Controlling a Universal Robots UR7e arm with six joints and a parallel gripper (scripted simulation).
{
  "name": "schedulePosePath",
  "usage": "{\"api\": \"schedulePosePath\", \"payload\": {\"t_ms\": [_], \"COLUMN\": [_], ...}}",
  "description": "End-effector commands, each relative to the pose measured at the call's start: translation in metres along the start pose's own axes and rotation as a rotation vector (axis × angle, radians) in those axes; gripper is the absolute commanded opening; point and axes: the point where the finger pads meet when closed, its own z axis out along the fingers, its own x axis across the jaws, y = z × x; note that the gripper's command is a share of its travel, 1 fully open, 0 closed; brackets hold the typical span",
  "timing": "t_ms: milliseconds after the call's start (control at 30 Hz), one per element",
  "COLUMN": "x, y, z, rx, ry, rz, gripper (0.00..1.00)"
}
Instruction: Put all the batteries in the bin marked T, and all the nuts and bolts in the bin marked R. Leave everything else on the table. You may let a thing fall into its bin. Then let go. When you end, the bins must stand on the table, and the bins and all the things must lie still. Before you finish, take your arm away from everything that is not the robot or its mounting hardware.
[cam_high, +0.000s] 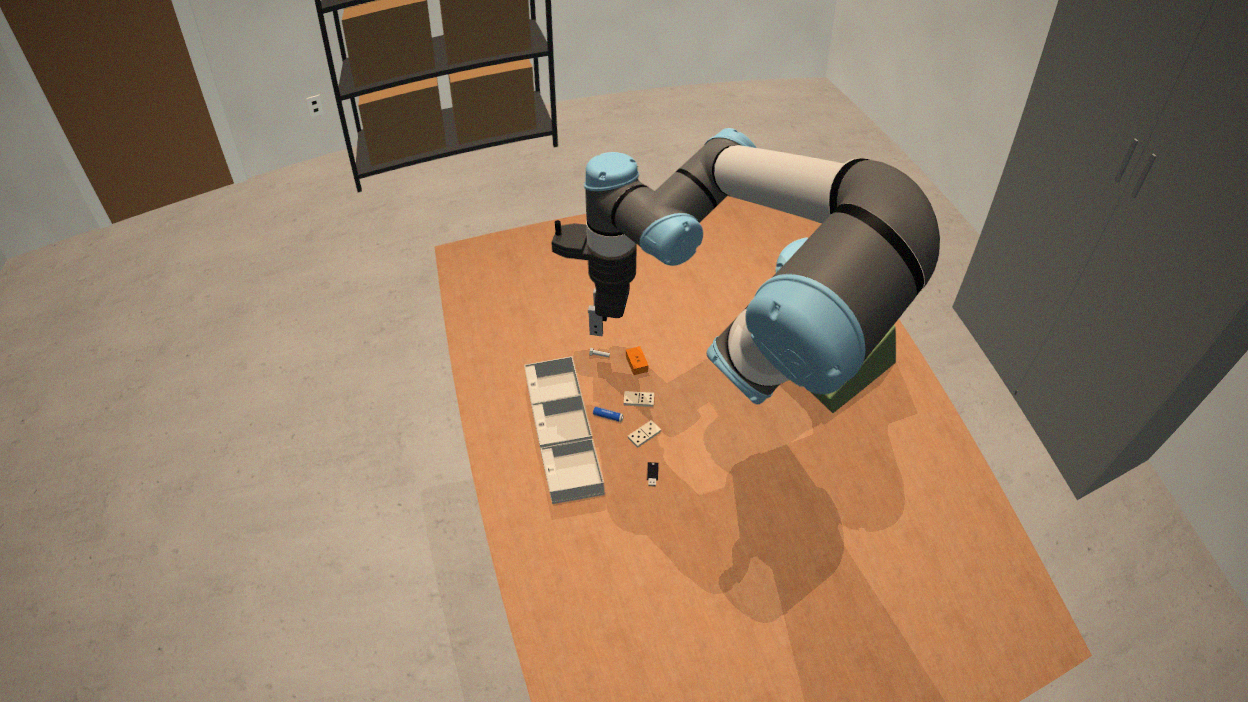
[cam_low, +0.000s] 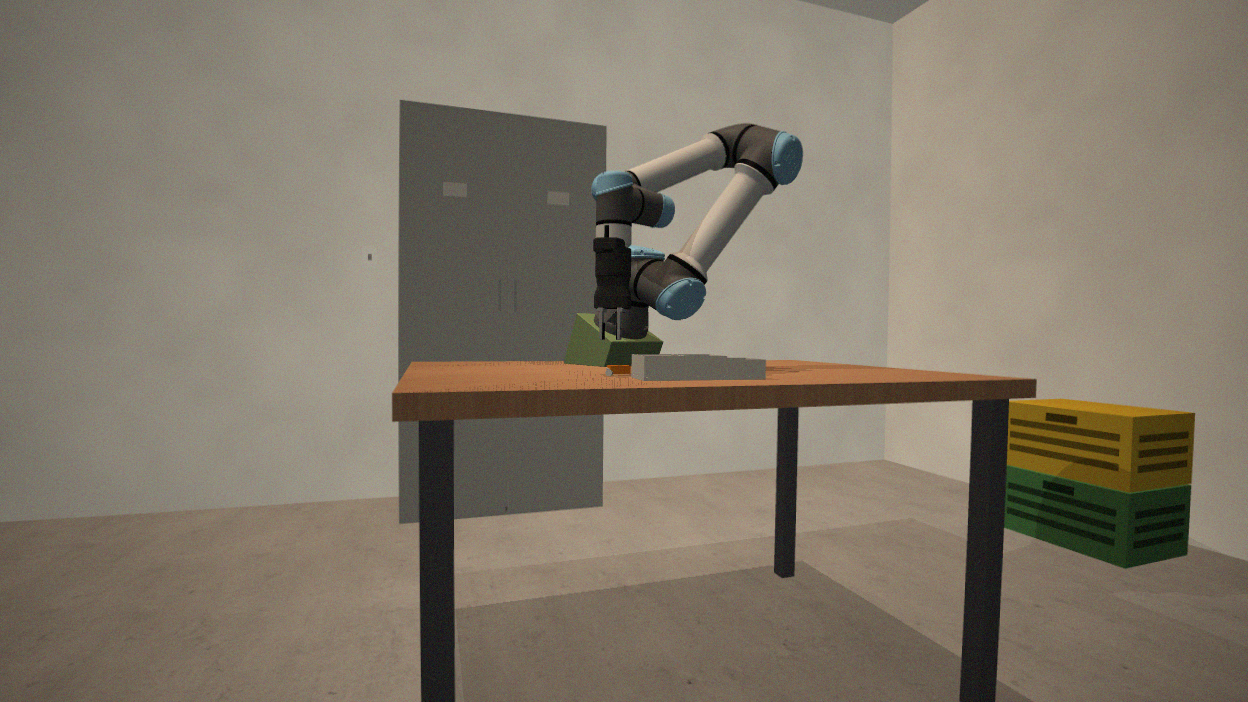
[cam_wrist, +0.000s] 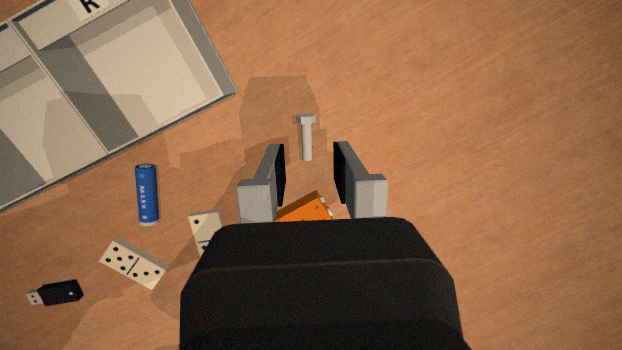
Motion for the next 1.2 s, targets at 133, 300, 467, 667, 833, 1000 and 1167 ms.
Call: {"api": "schedulePosePath", "payload": {"t_ms": [133,300,467,667,833,1000,1167], "x": [-0.001,0.000,0.000,0.002,0.002,0.001,0.000], "y": [0.003,0.001,-0.001,-0.008,-0.008,-0.004,-0.001], "z": [0.034,0.054,0.063,0.061,0.065,0.071,0.075], "rx": [-0.006,-0.006,-0.006,-0.002,-0.002,-0.006,-0.006], "ry": [-0.004,-0.003,-0.003,0.000,0.000,-0.003,-0.004], "rz": [0.003,0.003,0.003,0.000,0.001,0.003,0.003], "gripper": [0.62,0.62,0.62,0.62,0.62,0.62,0.62]}}
